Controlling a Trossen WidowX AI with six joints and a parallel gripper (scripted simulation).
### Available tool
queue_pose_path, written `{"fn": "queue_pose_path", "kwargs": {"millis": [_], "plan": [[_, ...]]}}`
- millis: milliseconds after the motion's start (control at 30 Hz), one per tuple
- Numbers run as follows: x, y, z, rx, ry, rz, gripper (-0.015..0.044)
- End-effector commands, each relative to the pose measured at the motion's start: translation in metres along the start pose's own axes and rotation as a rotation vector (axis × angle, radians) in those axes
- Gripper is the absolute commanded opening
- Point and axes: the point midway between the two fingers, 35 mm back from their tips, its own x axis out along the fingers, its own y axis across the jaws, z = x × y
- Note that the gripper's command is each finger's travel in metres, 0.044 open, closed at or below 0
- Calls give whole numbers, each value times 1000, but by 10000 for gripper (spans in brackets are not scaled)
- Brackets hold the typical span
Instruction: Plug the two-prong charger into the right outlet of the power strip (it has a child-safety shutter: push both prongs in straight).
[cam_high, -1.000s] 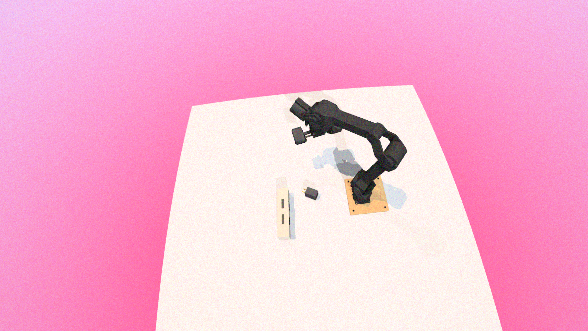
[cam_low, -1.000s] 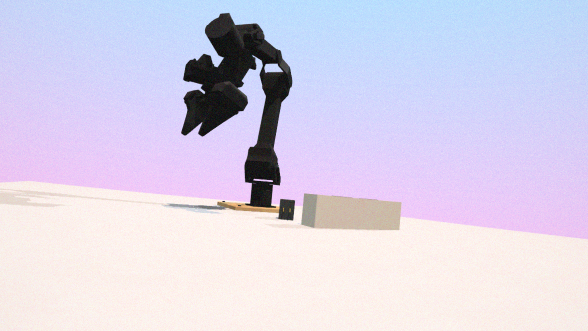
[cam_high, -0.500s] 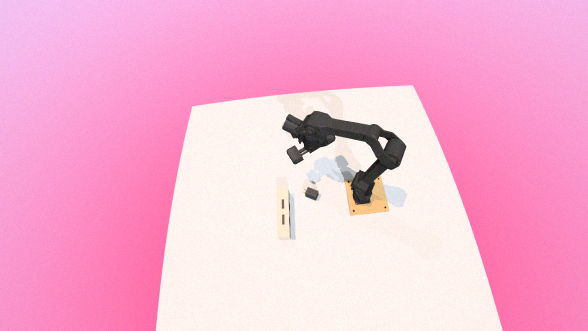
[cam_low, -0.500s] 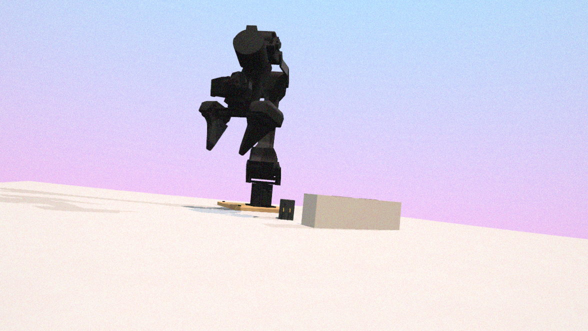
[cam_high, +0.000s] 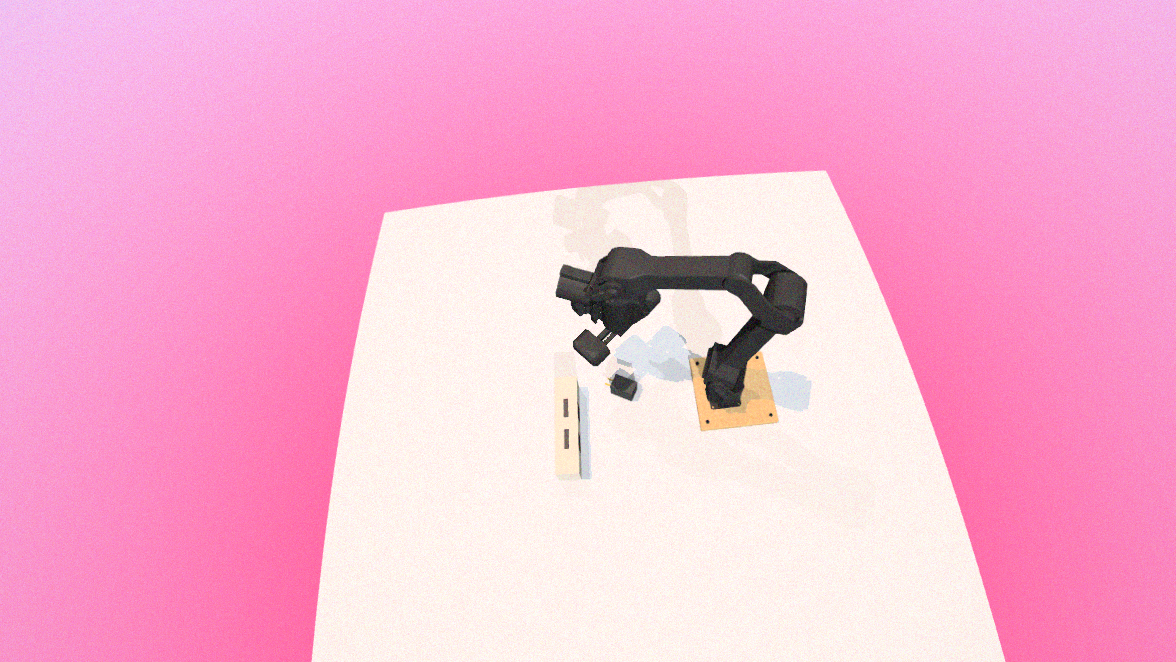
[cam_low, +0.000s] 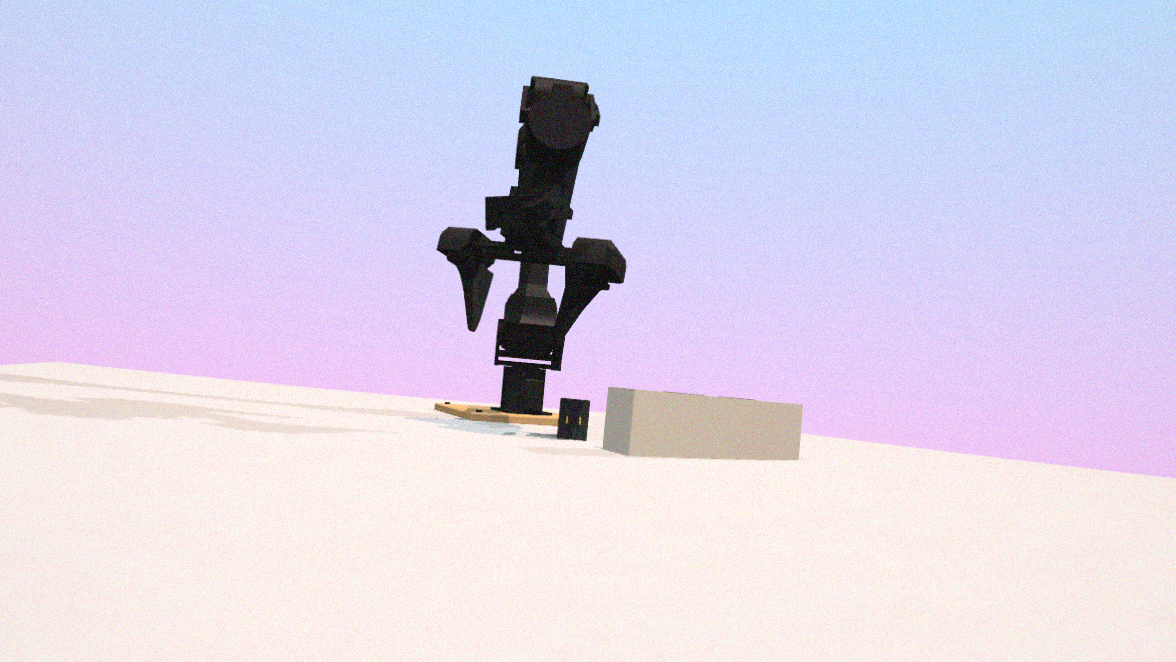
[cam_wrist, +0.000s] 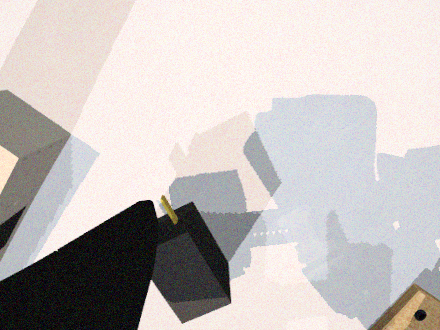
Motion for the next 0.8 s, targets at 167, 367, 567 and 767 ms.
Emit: {"fn": "queue_pose_path", "kwargs": {"millis": [167,367,567,767], "plan": [[8,25,-27,-156,79,39,440],[12,40,-46,-260,132,62,440],[14,49,-61,-336,171,77,440],[17,50,-60,-336,171,77,440]]}}
